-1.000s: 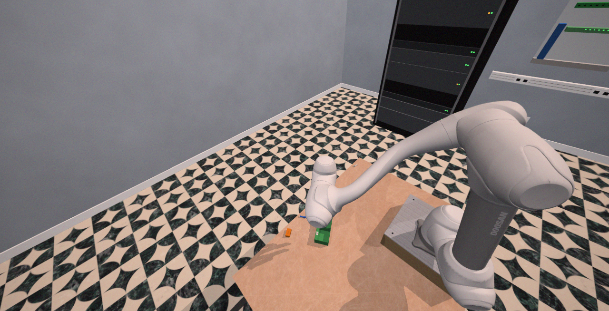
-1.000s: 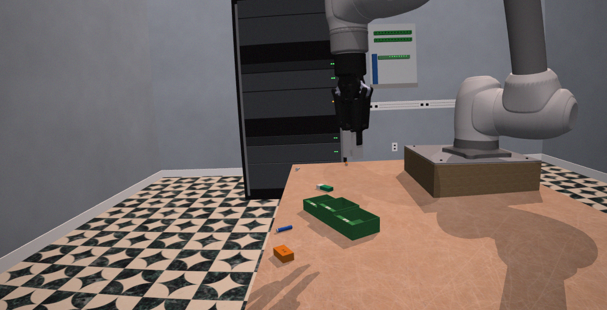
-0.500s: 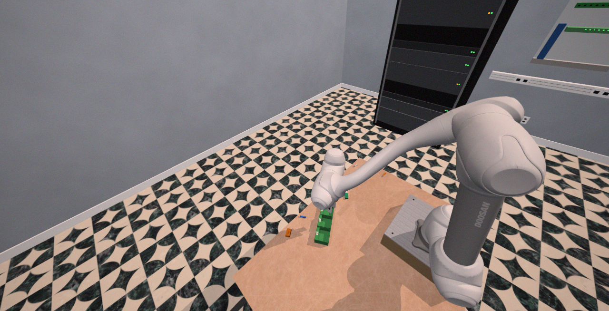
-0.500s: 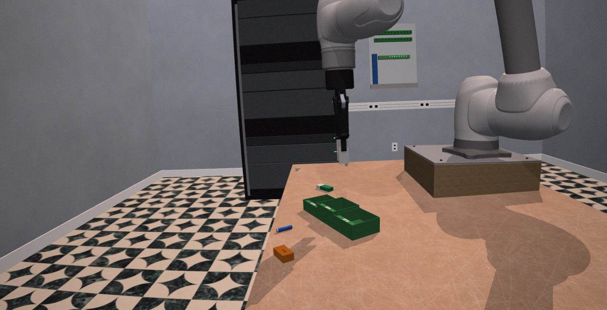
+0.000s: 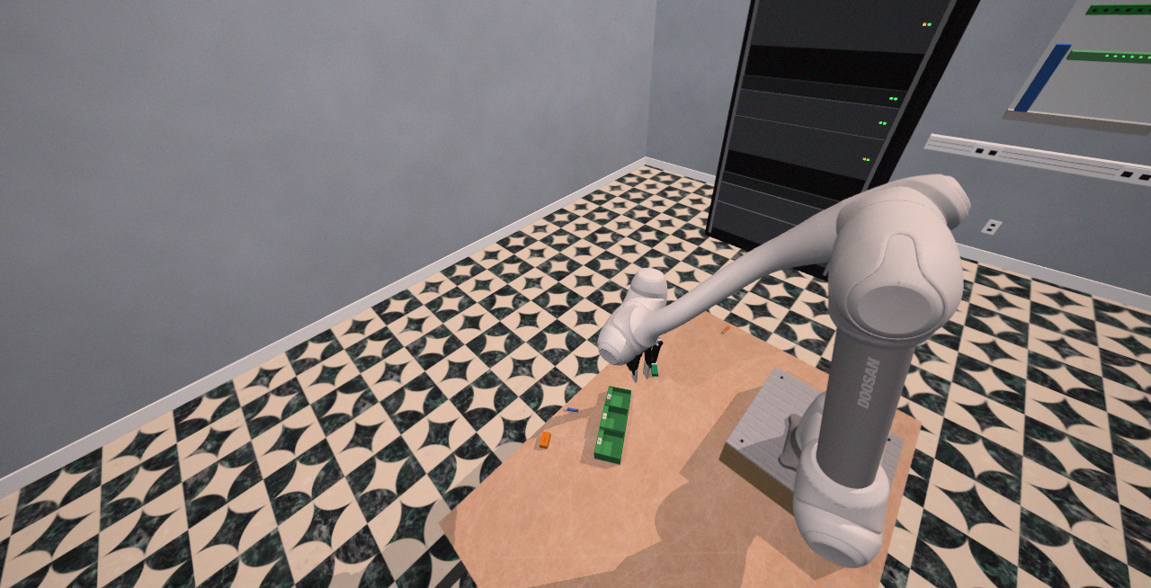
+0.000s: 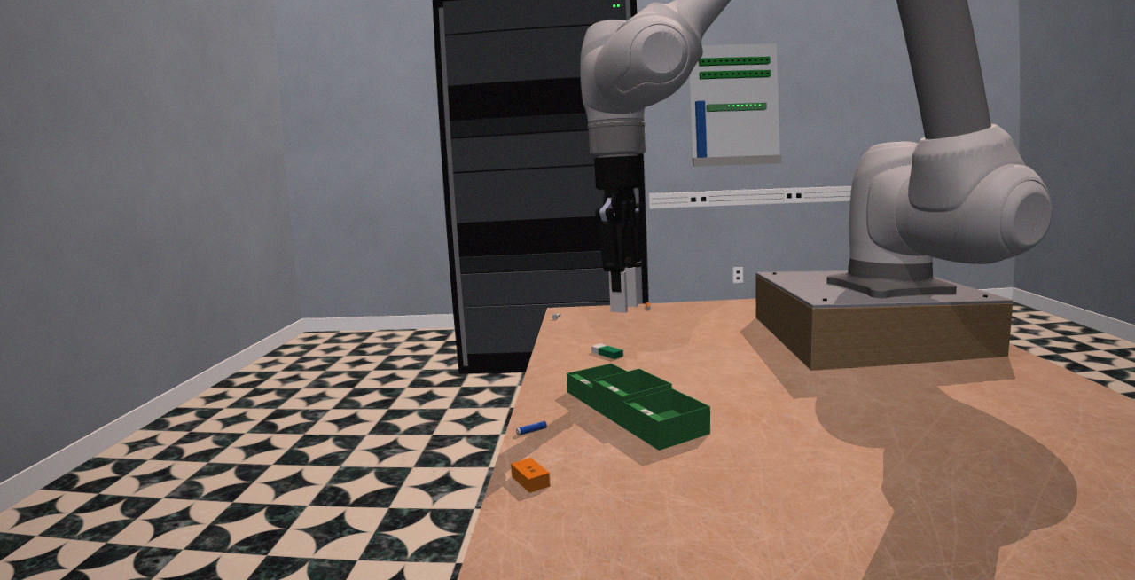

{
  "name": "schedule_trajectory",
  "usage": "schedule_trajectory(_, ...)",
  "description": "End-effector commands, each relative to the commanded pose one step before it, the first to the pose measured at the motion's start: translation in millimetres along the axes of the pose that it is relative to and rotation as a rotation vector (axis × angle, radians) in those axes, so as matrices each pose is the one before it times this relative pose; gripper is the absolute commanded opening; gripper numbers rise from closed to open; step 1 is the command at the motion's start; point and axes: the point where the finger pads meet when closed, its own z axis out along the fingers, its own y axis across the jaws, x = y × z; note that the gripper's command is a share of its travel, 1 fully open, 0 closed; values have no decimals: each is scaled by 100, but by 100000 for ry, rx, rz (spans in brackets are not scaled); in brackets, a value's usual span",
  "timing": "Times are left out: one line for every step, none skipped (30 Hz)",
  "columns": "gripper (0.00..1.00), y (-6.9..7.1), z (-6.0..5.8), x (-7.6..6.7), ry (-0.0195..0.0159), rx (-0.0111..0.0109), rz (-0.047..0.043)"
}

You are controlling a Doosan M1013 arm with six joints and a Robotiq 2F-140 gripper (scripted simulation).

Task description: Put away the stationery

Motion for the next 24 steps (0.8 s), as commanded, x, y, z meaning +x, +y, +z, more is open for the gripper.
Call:
schedule_trajectory(31, 2268, 874, 1986, 509, -123, 15726)
schedule_trajectory(31, 536, 246, 589, 45, 6, 4019)
schedule_trajectory(31, 512, 246, 610, 59, -25, 3838)
schedule_trajectory(31, 495, 245, 634, 85, -37, 3640)
schedule_trajectory(31, 461, 249, 642, 131, -63, 3658)
schedule_trajectory(31, 441, 248, 663, 169, -81, 3687)
schedule_trajectory(31, 416, 250, 678, 174, -84, 2901)
schedule_trajectory(31, 396, 251, 689, 2, -1, 0)
schedule_trajectory(31, 396, 251, 689, 2, -1, 0)
schedule_trajectory(31, 396, 251, 689, 2, -1, 0)
schedule_trajectory(31, 396, 251, 689, 2, -1, 0)
schedule_trajectory(31, 396, 251, 690, 2, -1, 0)
schedule_trajectory(31, 0, 0, 0, 0, 0, 0)
schedule_trajectory(31, 0, 0, 0, 0, 0, 0)
schedule_trajectory(31, 395, 251, 690, 1, -1, 0)
schedule_trajectory(31, 396, 251, 690, 1, -1, 0)
schedule_trajectory(31, 396, 251, 689, 1, -1, 0)
schedule_trajectory(31, 396, 175, 707, 1, -1, 0)
schedule_trajectory(31, 93, 0, 175, 0, 0, 0)
schedule_trajectory(31, 60, 0, 117, 0, 0, 0)
schedule_trajectory(31, 26, 0, 59, 0, 0, 0)
schedule_trajectory(31, 0, 0, 10, 0, 0, 0)
schedule_trajectory(31, -19, -1, -29, 3, -2, 2)
schedule_trajectory(31, -24, 0, -40, -2, 2, -1)
